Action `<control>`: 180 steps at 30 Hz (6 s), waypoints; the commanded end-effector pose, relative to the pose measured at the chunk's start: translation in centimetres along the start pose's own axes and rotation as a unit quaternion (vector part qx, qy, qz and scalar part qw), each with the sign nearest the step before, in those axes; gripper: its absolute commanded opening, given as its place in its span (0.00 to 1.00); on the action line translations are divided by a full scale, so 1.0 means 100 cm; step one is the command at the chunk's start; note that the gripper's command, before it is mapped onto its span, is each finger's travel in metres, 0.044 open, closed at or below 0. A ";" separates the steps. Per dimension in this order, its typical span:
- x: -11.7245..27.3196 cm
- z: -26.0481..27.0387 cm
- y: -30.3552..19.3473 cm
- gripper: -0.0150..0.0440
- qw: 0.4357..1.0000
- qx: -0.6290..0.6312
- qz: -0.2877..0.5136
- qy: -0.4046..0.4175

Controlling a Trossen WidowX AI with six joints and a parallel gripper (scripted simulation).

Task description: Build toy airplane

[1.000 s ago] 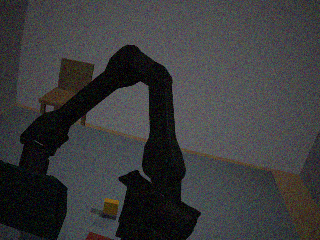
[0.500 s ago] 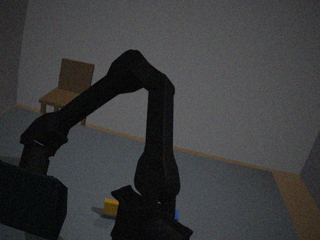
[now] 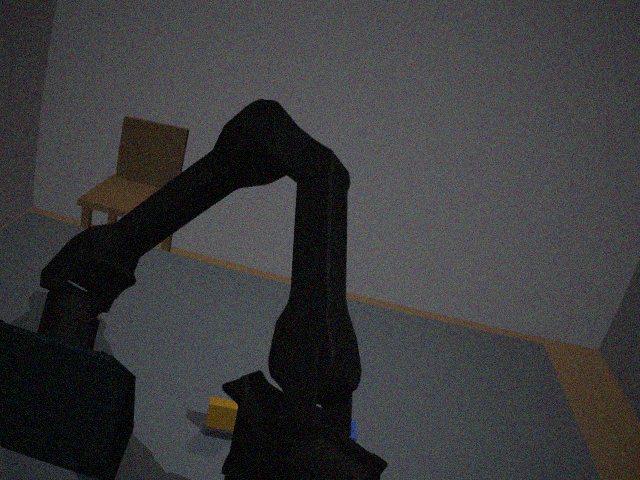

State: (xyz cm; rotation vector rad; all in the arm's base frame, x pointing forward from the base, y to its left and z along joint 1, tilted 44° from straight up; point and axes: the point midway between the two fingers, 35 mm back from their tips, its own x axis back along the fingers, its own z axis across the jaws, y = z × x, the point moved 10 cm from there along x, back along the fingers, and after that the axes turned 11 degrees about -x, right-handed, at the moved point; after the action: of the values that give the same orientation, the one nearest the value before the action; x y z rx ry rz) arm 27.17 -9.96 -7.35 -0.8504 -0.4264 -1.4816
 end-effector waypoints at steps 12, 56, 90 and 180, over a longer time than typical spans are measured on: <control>-0.013 -0.001 0.001 0.58 1.000 0.002 -0.001 -0.002; -0.038 -0.001 0.001 0.93 1.000 0.004 0.000 -0.002; 0.070 0.000 0.008 1.00 0.996 0.089 -0.001 -0.004; -0.040 0.279 -0.021 0.34 0.996 0.086 -0.004 0.009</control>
State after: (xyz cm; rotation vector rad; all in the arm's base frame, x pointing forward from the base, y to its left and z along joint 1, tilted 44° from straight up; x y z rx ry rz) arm 31.47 13.18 8.31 -0.6969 -0.5374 -1.4233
